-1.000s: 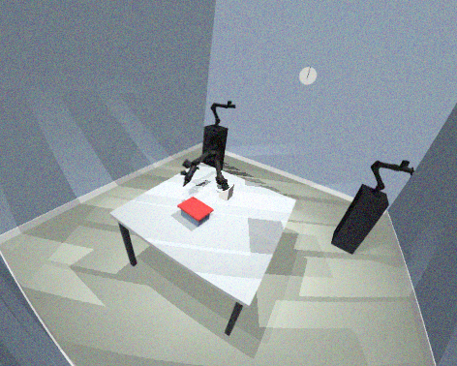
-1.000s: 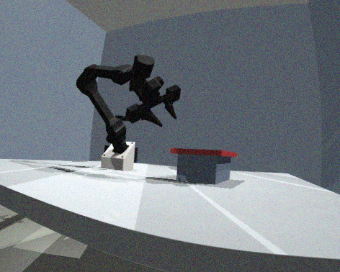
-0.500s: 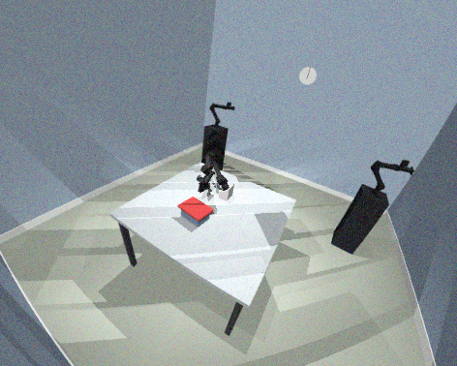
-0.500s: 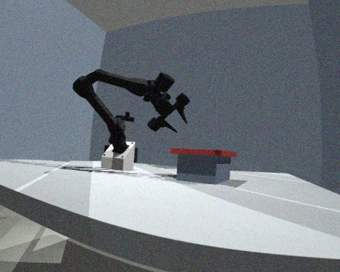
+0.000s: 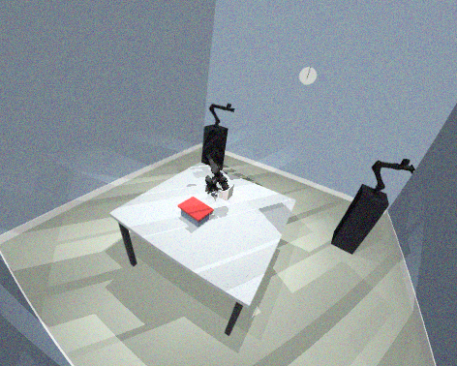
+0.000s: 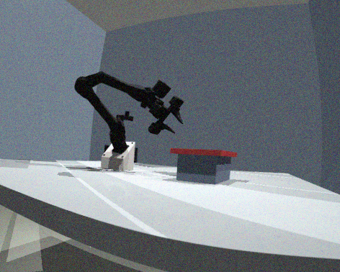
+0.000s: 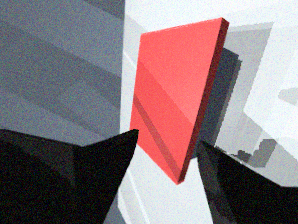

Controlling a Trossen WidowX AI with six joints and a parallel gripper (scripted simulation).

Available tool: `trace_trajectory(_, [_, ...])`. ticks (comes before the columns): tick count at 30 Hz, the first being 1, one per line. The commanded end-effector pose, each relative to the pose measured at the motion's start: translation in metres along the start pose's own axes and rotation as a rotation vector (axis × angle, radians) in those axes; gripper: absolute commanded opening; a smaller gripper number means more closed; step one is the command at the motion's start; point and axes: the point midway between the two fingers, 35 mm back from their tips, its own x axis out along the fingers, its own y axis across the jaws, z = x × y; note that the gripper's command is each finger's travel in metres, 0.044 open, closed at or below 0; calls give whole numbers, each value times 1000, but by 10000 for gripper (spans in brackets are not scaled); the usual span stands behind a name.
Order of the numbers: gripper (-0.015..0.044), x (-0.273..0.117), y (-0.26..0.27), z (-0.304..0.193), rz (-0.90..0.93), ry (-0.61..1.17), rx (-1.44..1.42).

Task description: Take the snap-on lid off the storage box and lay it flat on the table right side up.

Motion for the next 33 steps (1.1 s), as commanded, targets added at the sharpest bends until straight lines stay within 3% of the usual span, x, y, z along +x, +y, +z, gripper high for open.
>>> trace_trajectory(1, [235, 4, -6, -2, 3, -3, 9])
trace_trajectory(7, [235, 32, -40, -1, 6, -5, 8])
trace_trajectory(33, [235, 66, -38, -3, -2, -1, 11])
